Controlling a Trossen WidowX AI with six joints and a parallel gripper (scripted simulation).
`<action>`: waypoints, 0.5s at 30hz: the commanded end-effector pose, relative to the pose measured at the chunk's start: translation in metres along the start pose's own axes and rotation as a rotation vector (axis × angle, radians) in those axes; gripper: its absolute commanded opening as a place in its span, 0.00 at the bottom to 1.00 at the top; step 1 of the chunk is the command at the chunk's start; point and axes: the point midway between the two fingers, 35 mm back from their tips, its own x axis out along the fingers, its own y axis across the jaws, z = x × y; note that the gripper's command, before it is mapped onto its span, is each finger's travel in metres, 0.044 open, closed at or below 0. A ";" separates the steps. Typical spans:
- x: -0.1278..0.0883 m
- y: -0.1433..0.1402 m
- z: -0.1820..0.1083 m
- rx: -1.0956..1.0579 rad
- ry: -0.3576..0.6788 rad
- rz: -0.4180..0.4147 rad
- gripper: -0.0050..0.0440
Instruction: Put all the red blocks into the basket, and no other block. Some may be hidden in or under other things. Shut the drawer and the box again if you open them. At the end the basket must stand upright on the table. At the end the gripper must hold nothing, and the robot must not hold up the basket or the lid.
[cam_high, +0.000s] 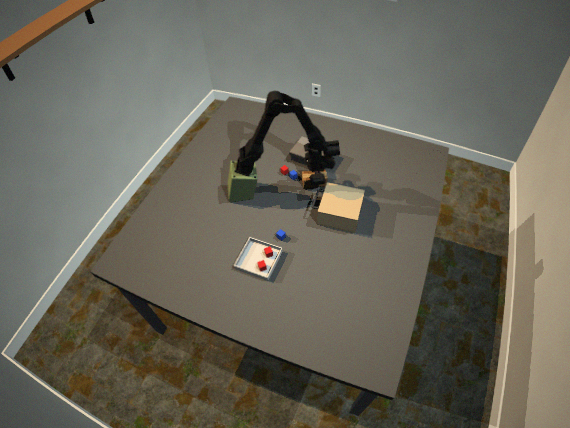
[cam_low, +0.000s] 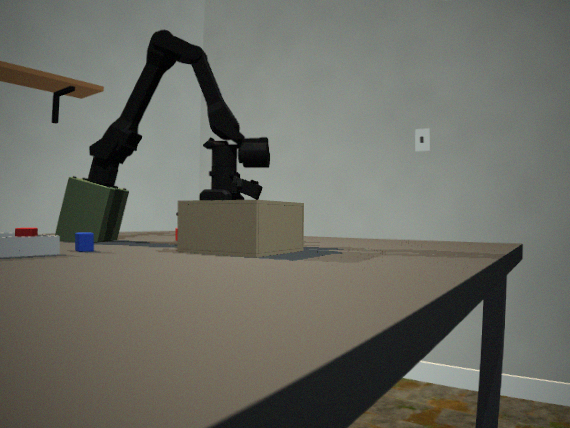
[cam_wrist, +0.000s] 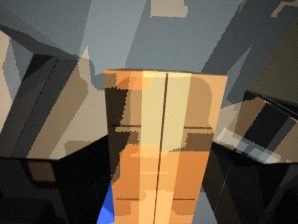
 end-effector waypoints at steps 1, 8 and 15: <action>0.001 0.000 0.000 -0.001 0.000 0.002 1.00; -0.019 0.000 0.000 -0.001 0.000 0.002 1.00; -0.053 0.000 0.000 -0.001 0.000 0.002 1.00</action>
